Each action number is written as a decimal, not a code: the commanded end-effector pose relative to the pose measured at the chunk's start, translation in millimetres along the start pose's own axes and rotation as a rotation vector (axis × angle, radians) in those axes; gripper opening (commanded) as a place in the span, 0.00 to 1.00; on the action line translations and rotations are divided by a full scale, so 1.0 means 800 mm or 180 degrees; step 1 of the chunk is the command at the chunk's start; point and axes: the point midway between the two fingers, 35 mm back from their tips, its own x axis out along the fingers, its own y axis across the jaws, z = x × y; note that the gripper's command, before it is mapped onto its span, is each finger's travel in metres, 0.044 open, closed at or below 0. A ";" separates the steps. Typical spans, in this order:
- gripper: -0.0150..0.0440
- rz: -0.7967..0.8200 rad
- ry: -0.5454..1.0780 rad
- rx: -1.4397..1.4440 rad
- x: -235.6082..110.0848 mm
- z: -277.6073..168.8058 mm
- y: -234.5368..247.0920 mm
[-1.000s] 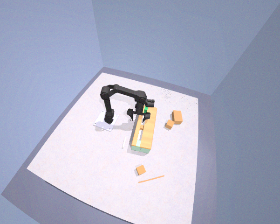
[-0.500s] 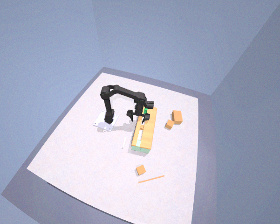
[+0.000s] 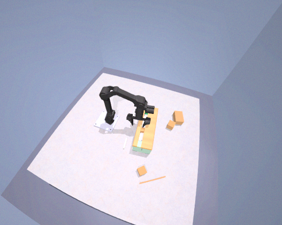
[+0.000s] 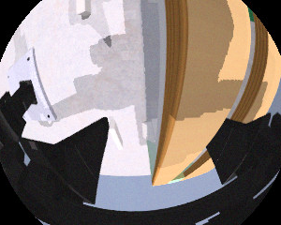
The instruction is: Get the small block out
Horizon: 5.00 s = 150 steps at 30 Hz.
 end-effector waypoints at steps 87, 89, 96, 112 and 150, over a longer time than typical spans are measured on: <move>0.74 0.0435 -0.1106 0.8090 -0.013 -0.213 0.030; 0.74 0.0641 -0.1189 0.8753 -0.013 -0.214 0.033; 0.74 0.1455 -0.1368 1.0636 -0.014 -0.219 0.042; 0.74 0.4367 -0.0971 1.3637 -0.019 -0.228 0.056; 0.74 0.5235 -0.0644 1.4017 0.103 -0.190 0.059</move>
